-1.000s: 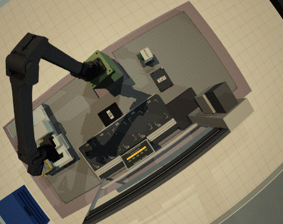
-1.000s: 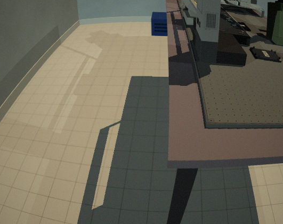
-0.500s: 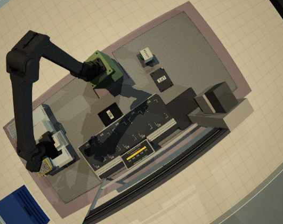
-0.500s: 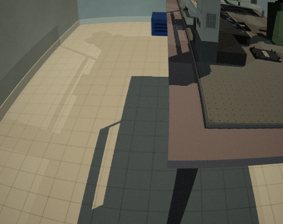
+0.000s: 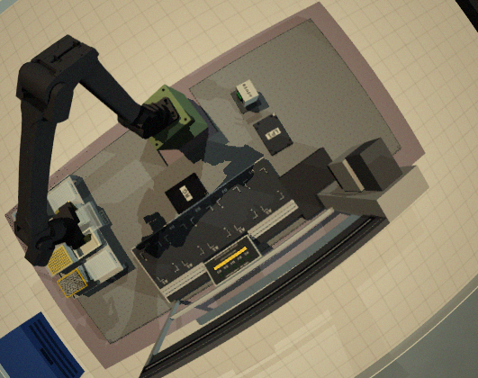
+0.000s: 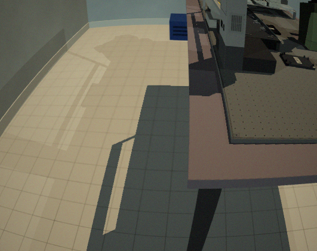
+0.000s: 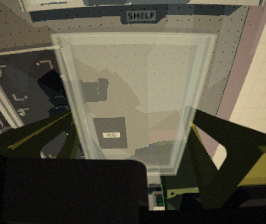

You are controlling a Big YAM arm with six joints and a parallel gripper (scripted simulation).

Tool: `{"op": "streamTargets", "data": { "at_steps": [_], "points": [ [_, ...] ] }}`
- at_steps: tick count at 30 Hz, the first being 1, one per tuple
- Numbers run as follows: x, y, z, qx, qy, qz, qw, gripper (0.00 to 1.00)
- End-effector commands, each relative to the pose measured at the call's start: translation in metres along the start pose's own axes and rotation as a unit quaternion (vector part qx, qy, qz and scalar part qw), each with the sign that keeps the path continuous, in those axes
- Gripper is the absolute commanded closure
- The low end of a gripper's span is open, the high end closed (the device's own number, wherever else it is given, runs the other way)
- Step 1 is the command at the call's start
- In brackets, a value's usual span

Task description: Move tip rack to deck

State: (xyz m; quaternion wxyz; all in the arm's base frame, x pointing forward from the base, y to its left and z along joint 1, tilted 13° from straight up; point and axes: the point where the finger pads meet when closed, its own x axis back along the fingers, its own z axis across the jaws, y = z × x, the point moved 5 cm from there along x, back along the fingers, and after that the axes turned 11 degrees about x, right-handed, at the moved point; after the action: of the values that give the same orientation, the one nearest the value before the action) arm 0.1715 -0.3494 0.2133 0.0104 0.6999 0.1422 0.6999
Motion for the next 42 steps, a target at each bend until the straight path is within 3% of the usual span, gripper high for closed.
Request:
{"op": "streamTargets", "data": {
  "at_steps": [1, 16, 19, 20, 23, 28, 42],
  "points": [
    [0.015, 0.006, -0.011, 0.012, 0.006, -0.027, 1.000, 1.00],
    [0.015, -0.004, -0.081, 0.013, 0.002, -0.028, 1.000, 1.00],
    [0.016, -0.004, -0.084, 0.013, 0.002, -0.029, 0.999, 1.00],
    [0.026, 0.006, -0.076, 0.023, 0.006, -0.043, 0.999, 1.00],
    [0.022, 0.006, -0.075, 0.024, 0.005, -0.038, 0.999, 1.00],
    [0.021, 0.036, -0.088, 0.013, 0.002, -0.027, 1.000, 1.00],
    [0.022, 0.094, -0.097, 0.013, 0.001, -0.027, 1.000, 1.00]
  ]
}}
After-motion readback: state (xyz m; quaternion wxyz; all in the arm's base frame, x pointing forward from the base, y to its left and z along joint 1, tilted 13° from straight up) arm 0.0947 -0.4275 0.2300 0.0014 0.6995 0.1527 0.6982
